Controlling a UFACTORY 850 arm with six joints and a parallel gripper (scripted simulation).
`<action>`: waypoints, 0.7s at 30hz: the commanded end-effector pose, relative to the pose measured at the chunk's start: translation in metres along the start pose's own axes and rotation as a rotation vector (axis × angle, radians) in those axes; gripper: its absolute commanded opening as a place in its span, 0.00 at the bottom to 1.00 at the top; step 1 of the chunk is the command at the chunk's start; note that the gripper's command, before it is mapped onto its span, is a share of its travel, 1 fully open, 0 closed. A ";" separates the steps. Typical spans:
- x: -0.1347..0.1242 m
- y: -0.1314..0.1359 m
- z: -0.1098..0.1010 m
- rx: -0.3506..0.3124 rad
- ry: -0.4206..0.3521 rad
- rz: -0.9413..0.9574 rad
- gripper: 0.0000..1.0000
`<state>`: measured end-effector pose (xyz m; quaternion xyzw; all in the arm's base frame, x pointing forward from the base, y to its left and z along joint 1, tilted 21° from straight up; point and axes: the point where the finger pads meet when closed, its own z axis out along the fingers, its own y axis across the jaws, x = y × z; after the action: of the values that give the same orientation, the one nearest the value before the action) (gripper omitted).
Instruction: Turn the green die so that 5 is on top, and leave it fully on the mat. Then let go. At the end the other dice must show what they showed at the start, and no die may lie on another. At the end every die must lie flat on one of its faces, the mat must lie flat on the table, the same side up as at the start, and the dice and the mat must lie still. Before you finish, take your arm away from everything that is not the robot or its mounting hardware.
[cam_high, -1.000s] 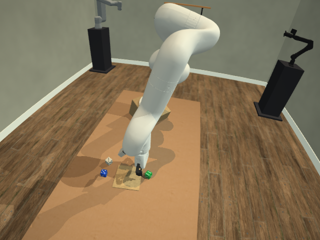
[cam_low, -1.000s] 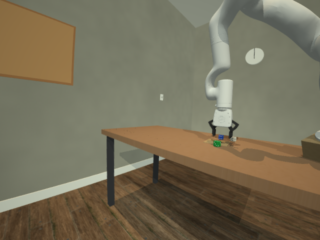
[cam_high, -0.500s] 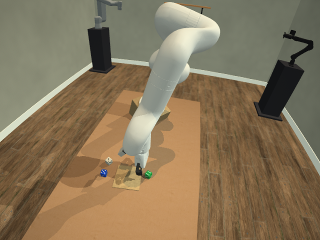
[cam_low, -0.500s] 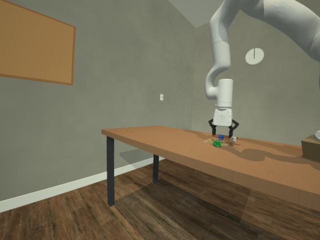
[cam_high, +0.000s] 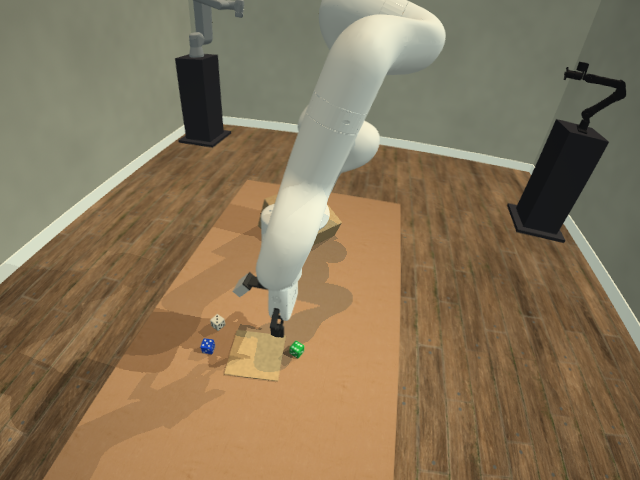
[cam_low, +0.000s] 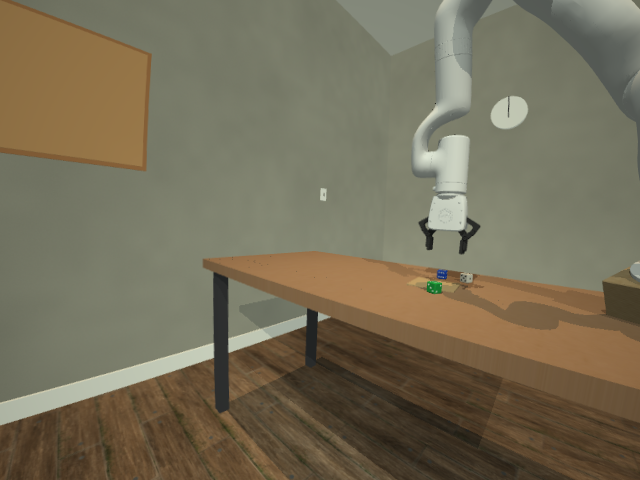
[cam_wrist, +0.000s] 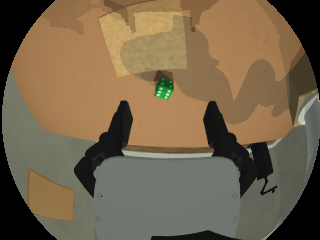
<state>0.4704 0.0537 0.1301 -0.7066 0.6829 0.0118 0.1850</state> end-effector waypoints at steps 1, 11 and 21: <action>-0.001 -0.001 -0.017 -0.023 -0.001 0.003 1.00; -0.001 -0.001 -0.035 -0.023 -0.001 0.003 1.00; -0.006 -0.003 -0.034 -0.024 0.000 0.051 1.00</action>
<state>0.4628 0.0451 0.1623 -0.7062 0.6853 0.0213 0.1767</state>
